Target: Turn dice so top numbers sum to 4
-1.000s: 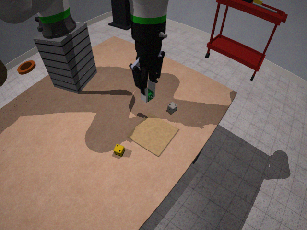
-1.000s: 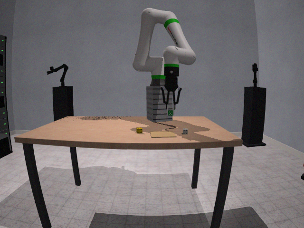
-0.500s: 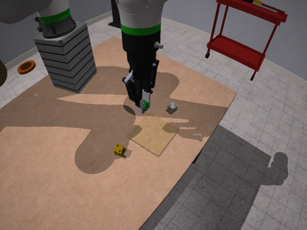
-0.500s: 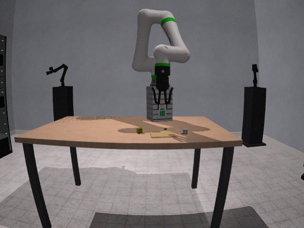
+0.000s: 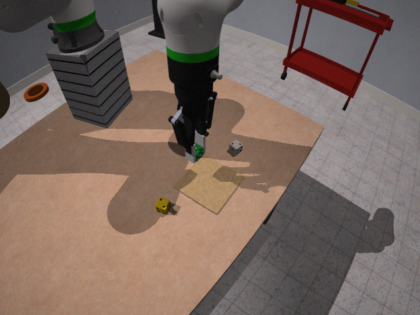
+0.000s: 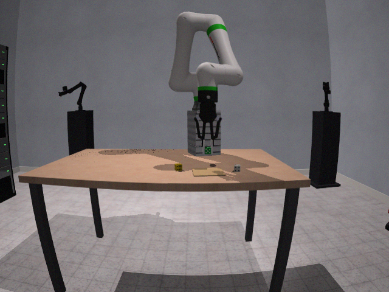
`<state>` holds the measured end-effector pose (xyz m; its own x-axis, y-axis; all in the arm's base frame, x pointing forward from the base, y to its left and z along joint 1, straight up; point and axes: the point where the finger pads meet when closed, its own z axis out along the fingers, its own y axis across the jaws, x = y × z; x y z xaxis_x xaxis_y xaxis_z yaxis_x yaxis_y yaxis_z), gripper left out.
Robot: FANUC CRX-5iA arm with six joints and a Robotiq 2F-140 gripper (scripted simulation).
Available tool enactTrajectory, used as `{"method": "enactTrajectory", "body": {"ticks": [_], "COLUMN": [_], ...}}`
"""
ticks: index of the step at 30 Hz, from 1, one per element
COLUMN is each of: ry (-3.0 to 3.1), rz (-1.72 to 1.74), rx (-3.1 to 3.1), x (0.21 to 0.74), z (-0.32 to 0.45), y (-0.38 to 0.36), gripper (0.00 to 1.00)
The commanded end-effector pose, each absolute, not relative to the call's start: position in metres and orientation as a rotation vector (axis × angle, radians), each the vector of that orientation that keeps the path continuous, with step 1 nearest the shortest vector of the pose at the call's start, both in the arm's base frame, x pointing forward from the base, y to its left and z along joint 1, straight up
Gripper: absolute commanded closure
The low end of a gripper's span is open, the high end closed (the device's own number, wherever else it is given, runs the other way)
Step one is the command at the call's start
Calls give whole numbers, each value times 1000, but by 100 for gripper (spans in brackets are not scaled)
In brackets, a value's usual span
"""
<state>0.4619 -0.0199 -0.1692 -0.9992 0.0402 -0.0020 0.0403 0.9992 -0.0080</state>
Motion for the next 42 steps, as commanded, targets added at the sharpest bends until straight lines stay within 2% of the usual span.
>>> {"method": "enactTrajectory", "body": {"ticks": [1, 16, 42], "ry": [3138, 3138, 3138], "rz": [-13, -13, -13], "rx": [63, 63, 63], "x": [462, 463, 463], "z": [-177, -235, -239], "y": [-20, -21, -21], "gripper": [84, 84, 84]}}
